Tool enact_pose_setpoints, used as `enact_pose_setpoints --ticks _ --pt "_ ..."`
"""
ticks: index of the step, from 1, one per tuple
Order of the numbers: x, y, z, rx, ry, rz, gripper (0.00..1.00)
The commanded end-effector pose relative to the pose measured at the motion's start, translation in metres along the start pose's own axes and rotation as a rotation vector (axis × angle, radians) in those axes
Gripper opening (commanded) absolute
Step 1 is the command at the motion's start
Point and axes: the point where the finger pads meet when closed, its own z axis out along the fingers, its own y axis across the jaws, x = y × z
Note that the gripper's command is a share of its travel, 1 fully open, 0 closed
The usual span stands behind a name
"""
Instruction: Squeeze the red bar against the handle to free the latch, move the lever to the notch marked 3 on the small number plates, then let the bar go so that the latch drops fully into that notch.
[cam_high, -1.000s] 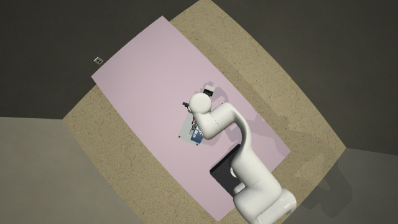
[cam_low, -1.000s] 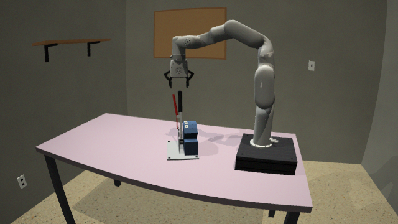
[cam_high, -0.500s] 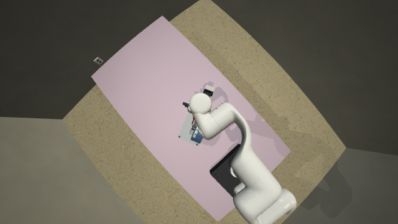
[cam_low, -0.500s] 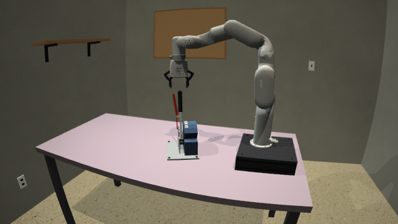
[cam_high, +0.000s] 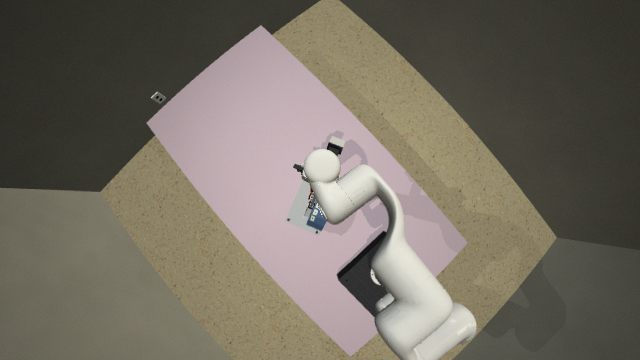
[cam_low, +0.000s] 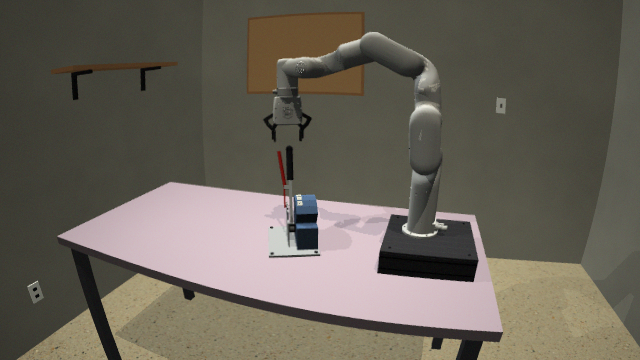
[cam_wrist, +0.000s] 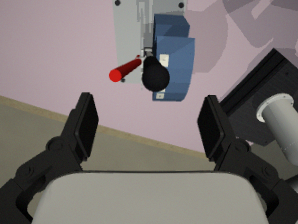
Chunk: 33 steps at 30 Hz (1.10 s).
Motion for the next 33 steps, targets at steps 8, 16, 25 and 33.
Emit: enact_pose_setpoints --ticks 8,16,25,33 --pt "0.0005 -0.0009 -0.0020 0.004 0.002 0.000 1.00" --pt "0.0005 -0.0009 -0.0020 0.004 0.002 0.000 1.00" --pt "0.0006 -0.0009 -0.0002 0.004 0.002 0.000 1.00" --pt "0.0006 -0.0010 0.0048 0.004 0.002 0.000 1.00"
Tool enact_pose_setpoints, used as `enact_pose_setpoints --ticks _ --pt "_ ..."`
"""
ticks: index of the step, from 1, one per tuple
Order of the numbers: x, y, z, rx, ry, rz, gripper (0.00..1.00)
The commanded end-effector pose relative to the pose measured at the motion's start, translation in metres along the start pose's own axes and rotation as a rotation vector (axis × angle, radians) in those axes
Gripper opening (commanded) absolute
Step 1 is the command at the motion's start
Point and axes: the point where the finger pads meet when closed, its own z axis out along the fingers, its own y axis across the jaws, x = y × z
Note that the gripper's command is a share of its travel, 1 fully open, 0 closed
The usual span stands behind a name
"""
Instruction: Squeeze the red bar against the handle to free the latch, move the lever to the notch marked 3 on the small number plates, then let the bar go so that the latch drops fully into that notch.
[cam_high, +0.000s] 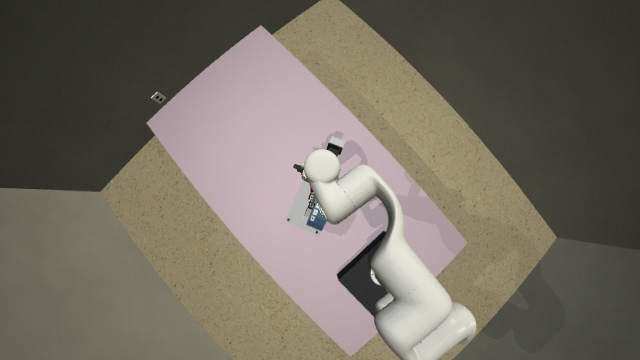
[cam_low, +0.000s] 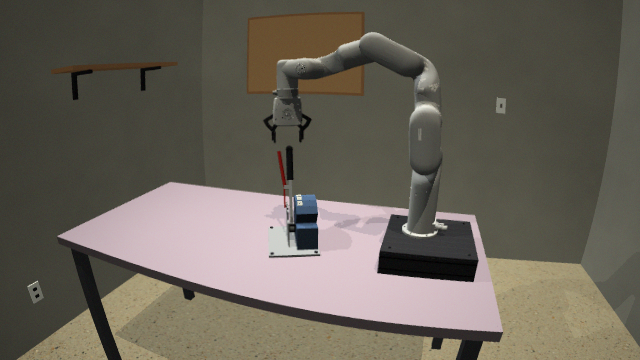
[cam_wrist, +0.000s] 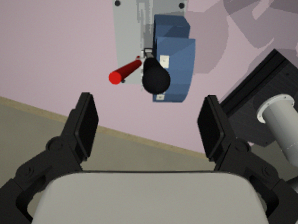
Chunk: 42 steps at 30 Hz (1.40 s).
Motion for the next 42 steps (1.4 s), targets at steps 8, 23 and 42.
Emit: enact_pose_setpoints --ticks 8,23,42 --pt "0.000 -0.001 0.013 0.004 0.002 0.000 1.00" --pt "0.001 -0.001 0.040 0.004 0.002 0.000 1.00" --pt "0.001 -0.001 0.060 0.004 0.002 0.000 1.00"
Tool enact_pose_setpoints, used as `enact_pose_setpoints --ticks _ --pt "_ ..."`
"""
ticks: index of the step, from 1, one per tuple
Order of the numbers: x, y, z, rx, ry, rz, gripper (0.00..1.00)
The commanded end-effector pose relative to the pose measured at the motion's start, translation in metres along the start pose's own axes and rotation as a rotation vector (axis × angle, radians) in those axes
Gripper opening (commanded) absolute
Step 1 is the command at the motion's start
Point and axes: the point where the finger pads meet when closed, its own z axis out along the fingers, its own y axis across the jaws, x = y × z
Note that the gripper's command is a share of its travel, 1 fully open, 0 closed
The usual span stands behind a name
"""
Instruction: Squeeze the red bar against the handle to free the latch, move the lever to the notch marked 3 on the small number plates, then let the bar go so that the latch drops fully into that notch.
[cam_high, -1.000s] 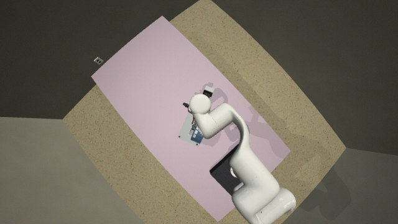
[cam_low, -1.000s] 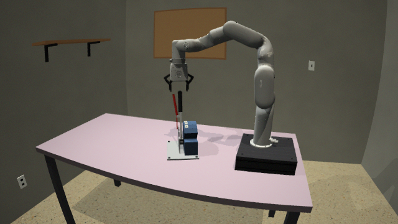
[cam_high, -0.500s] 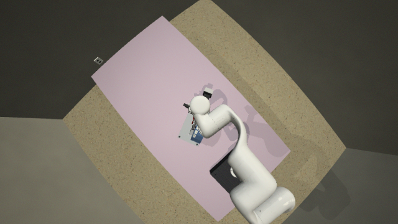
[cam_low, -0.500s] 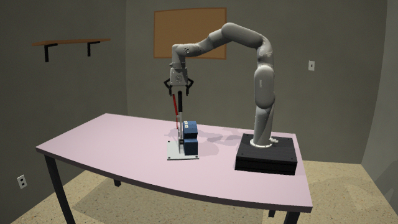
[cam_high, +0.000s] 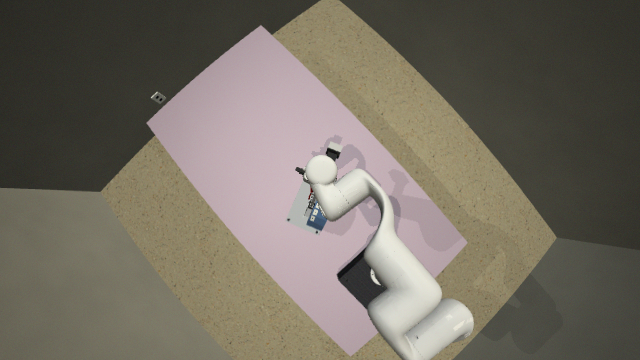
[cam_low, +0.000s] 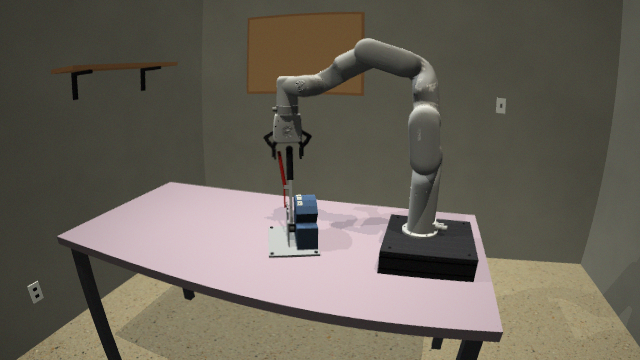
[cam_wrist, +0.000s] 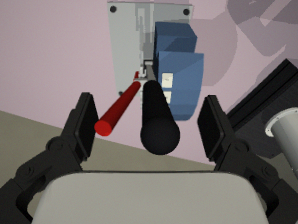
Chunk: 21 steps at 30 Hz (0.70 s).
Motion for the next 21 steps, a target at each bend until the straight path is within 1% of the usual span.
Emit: enact_pose_setpoints --ticks 1,18,19,21 --pt "0.0006 -0.0010 0.0005 0.005 0.003 0.000 1.00" --pt "0.0006 -0.0010 0.0011 0.005 0.003 0.000 1.00" --pt "0.0006 -0.0010 0.0011 0.005 0.003 0.000 0.00" --pt "0.0006 -0.0010 0.0011 0.005 0.003 0.000 0.00"
